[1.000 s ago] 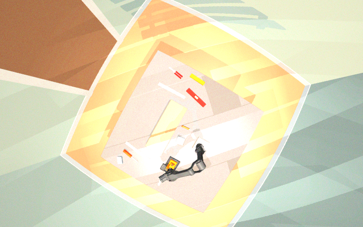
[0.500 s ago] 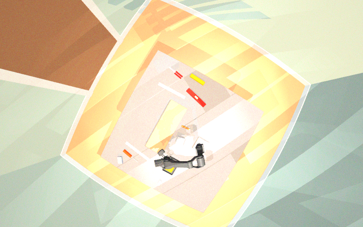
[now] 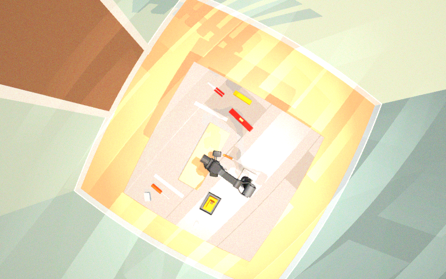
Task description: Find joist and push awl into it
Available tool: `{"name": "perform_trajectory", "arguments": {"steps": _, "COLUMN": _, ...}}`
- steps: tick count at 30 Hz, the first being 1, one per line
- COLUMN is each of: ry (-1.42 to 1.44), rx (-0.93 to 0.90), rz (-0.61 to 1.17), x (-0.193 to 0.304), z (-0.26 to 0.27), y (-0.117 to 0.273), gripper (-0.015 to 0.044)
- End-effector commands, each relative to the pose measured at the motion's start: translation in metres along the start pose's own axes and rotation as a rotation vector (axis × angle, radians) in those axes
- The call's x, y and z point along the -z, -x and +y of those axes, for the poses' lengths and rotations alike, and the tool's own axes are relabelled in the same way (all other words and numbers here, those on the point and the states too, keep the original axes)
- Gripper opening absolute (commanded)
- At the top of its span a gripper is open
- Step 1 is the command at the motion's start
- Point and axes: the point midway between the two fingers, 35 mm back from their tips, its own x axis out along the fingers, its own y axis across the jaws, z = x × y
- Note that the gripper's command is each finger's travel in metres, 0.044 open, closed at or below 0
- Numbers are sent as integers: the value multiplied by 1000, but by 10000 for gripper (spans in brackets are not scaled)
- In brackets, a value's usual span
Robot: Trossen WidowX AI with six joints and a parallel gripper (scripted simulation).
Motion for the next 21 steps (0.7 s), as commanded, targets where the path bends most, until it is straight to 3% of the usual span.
{"name": "perform_trajectory", "arguments": {"steps": 1, "ry": -203, "rx": 9, "rz": 56, "x": 41, "z": -41, "y": -6, "gripper": 440}}
{"name": "perform_trajectory", "arguments": {"steps": 21, "ry": -284, "rx": 9, "rz": 79, "x": 64, "z": -59, "y": -14, "gripper": 440}}
